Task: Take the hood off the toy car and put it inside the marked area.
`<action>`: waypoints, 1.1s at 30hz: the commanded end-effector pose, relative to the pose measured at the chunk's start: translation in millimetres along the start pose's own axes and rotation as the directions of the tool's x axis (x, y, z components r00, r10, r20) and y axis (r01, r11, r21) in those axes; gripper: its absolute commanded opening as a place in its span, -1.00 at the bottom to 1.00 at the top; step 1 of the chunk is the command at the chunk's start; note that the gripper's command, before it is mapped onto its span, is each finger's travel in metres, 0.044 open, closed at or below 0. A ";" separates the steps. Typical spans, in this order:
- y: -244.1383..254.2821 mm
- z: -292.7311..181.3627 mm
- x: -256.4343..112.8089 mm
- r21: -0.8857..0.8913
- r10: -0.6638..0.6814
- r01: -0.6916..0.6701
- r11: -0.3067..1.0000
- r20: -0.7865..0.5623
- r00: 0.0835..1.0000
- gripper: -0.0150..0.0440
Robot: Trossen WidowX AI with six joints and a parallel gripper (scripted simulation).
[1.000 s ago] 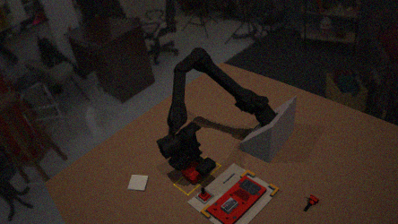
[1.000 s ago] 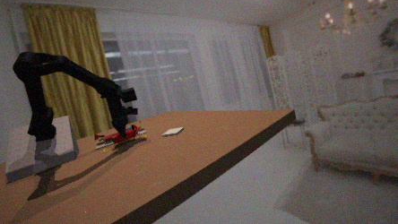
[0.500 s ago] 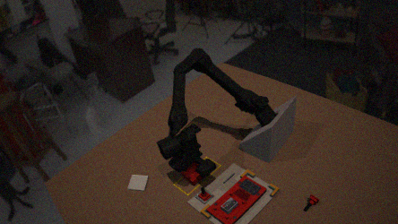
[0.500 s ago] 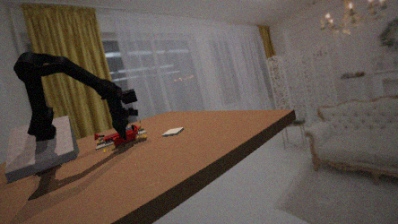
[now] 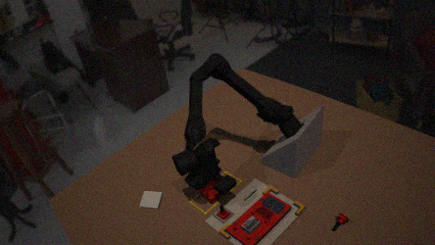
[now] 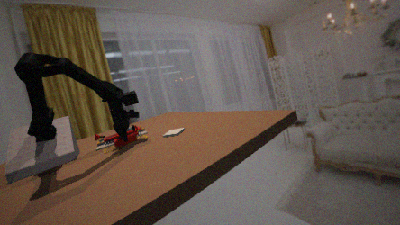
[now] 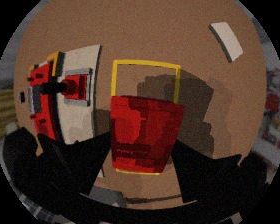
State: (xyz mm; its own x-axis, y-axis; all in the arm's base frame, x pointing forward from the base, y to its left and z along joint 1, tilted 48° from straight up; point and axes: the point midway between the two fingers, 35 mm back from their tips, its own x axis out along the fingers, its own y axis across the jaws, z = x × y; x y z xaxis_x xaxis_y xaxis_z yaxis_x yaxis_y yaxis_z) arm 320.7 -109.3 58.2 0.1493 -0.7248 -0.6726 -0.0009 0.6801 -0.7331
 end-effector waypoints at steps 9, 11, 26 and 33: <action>-0.1 -0.2 2.3 0.000 0.000 0.000 1.000 -0.001 1.000 -0.14; -0.1 -0.2 2.3 0.000 0.000 0.000 1.000 -0.001 1.000 0.04; 1.8 2.5 -25.5 0.000 0.005 -0.005 1.000 -0.004 1.000 1.00; 0.8 1.0 -69.0 -0.001 0.002 -0.002 1.000 -0.009 1.000 1.00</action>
State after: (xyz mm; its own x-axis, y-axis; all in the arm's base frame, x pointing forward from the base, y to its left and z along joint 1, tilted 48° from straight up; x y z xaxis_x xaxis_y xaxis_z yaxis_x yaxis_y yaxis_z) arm 314.7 -60.0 97.7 0.1496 -0.7177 -0.6801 -0.0118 0.6865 -0.7270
